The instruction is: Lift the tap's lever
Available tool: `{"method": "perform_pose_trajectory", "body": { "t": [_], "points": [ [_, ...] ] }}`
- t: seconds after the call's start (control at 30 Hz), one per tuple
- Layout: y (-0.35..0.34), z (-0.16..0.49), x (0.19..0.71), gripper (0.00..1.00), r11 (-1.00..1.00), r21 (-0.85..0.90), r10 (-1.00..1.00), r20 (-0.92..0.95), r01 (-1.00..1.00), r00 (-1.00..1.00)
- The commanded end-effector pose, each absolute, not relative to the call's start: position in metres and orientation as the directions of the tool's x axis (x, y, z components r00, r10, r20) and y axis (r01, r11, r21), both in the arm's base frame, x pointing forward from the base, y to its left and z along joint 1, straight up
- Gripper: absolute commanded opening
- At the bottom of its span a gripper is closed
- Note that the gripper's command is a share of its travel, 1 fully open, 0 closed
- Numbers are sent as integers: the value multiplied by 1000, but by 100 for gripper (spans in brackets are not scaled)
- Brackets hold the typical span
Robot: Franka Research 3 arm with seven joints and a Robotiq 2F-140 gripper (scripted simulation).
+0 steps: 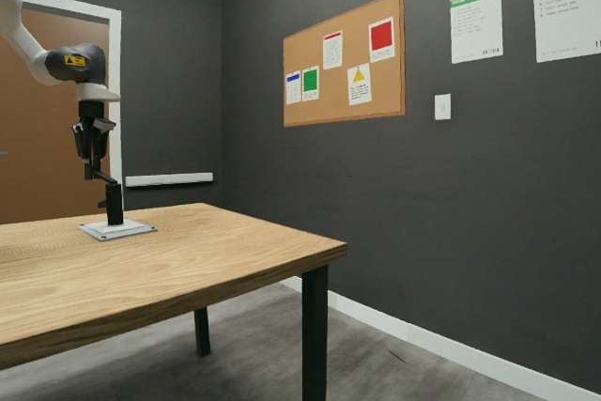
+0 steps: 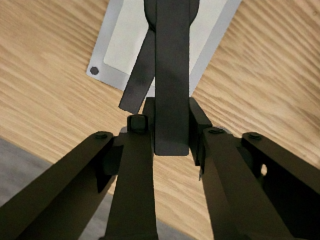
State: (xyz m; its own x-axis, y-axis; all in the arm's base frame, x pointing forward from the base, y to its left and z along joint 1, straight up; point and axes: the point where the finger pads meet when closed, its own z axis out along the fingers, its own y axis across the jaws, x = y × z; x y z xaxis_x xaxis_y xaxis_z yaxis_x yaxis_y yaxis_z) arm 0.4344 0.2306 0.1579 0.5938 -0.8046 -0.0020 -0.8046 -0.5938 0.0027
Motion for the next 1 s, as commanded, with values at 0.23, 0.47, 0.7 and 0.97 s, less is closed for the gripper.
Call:
{"method": "perform_pose_trajectory", "body": {
  "t": [0.23, 0.47, 0.7, 0.97],
  "points": [
    [228, 164, 438, 10, -593, -4, -805, 1, -805, 593],
    [228, 164, 438, 10, -593, -4, -805, 1, -805, 593],
    [228, 164, 438, 10, -593, -4, -805, 1, -805, 593],
    [228, 164, 438, 43, -593, -4, -805, 1, -805, 593]
  ]
}}
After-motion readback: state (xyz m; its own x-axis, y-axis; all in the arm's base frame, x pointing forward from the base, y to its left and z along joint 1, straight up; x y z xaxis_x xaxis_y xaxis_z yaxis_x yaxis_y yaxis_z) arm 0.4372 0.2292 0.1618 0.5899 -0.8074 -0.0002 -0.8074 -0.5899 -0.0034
